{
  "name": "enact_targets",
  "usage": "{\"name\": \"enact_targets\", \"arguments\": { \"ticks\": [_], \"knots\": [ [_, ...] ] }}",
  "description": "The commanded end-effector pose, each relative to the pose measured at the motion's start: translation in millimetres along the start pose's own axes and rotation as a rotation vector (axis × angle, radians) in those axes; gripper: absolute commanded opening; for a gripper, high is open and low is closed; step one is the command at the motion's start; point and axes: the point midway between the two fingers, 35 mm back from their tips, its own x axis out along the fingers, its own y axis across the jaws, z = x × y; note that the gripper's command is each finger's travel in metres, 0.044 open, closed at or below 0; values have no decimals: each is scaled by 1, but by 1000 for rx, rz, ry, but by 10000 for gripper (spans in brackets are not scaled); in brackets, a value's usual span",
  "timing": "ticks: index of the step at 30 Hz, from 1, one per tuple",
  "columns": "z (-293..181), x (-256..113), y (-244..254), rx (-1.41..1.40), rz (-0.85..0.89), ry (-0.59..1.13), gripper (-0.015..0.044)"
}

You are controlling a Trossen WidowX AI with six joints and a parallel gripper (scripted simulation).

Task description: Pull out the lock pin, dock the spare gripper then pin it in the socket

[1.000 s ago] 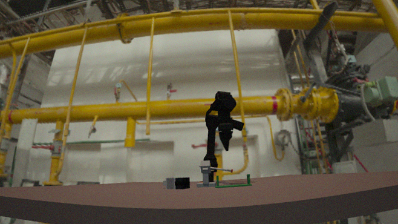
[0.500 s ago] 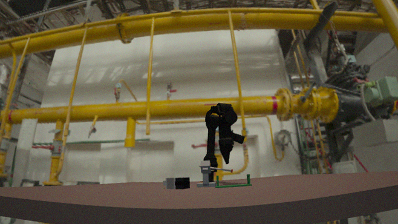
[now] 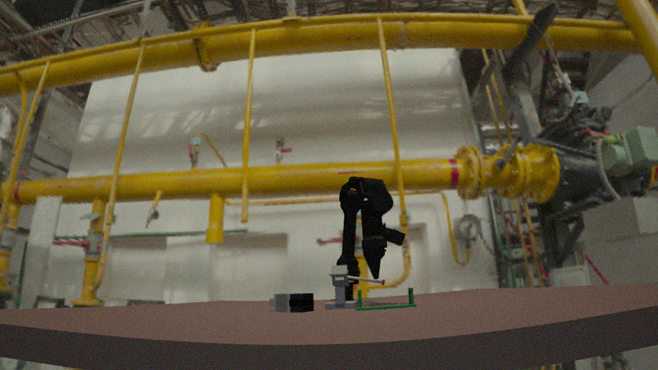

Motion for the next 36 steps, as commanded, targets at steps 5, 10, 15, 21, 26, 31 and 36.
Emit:
{"name": "enact_targets", "arguments": {
  "ticks": [5,10,15,21,26,31,36],
  "knots": [
    [-2,15,1,6,10,6,300],
    [-2,23,2,6,10,6,300],
    [-3,30,2,5,10,6,300],
    [-3,30,2,5,10,6,300],
    [-3,30,2,5,10,6,221],
    [-3,30,2,5,10,6,90],
    [-3,30,2,5,10,6,0]
  ]
}}
